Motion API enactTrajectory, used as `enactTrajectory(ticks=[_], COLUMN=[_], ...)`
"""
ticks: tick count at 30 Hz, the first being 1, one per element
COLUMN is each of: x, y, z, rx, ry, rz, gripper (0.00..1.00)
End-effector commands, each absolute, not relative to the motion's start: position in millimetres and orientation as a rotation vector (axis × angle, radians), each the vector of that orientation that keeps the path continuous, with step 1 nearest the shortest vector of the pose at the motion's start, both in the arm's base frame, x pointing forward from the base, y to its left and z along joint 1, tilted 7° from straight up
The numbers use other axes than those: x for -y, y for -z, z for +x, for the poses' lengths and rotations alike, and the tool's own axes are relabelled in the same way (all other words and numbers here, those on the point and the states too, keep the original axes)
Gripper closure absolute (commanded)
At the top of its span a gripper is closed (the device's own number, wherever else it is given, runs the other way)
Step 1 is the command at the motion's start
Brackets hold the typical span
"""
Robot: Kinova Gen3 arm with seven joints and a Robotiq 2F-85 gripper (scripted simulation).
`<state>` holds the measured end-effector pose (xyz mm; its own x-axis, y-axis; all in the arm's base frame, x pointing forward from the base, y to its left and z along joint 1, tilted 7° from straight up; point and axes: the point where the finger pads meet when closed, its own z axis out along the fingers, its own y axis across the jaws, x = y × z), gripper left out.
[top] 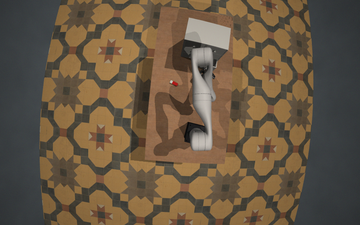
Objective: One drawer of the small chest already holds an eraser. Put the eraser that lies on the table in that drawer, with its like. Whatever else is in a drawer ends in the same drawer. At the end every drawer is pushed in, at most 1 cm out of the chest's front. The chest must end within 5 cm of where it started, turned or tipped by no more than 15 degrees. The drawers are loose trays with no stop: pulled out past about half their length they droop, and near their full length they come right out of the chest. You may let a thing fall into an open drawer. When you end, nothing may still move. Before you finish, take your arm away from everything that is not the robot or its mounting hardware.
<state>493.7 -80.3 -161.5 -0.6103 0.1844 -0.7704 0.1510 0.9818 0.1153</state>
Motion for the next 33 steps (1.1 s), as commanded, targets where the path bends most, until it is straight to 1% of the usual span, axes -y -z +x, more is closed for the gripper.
enactTrajectory(ticks=[1, 3, 11, 21, 33], x=[79, 79, 74, 74, 75], y=[164, 164, 164, 160, 104], z=[482, 482, 449, 445, 408], rx=[-2.244, -2.244, -2.244, -2.244, -2.244], ry=[-0.047, -0.047, -0.047, -0.047, -0.047], rz=[0.235, 0.235, 0.235, 0.235, 0.235], gripper=[0.67, 0.67, 0.67, 0.67, 0.67])
